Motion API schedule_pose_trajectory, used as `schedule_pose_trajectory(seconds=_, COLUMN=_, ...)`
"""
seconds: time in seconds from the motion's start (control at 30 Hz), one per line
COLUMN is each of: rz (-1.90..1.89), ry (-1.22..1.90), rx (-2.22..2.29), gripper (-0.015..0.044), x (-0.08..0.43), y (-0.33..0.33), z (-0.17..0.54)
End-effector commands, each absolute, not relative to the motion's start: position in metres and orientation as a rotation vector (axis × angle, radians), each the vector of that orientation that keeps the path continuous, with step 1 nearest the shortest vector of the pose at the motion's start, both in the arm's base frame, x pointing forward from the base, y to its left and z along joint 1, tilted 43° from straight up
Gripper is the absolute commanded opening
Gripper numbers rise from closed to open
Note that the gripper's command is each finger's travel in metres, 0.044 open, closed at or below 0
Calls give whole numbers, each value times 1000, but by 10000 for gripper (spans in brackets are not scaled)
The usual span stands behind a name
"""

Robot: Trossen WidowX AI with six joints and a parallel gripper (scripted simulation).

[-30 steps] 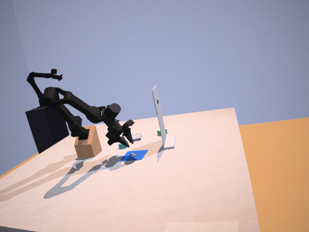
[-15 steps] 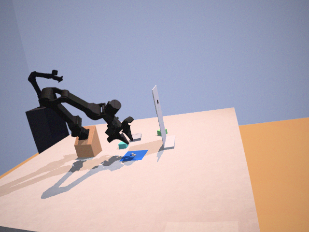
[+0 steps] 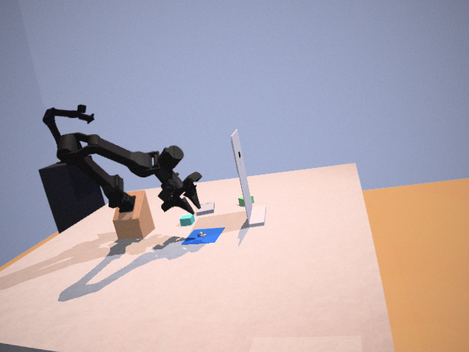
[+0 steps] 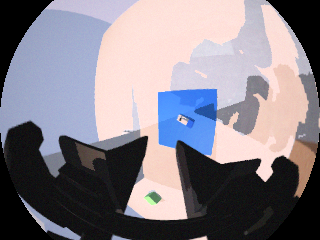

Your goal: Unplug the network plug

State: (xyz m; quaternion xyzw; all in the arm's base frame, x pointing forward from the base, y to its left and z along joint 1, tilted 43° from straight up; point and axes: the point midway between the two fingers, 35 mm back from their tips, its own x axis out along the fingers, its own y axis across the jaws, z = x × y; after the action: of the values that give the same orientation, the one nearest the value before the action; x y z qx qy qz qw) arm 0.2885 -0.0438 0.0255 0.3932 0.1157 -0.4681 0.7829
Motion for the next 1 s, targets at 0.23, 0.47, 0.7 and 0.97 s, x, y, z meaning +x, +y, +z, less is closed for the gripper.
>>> schedule_pose_trajectory(seconds=0.23, rz=-1010, ry=239, rx=851, gripper=156, x=288, y=-35, z=38)
schedule_pose_trajectory(seconds=0.47, rz=-1008, ry=237, rx=850, gripper=156, x=286, y=-30, z=45)
schedule_pose_trajectory(seconds=0.7, rz=-1006, ry=235, rx=848, gripper=156, x=285, y=-25, z=52)
schedule_pose_trajectory(seconds=0.97, rz=-1007, ry=246, rx=846, gripper=156, x=285, y=-19, z=55)
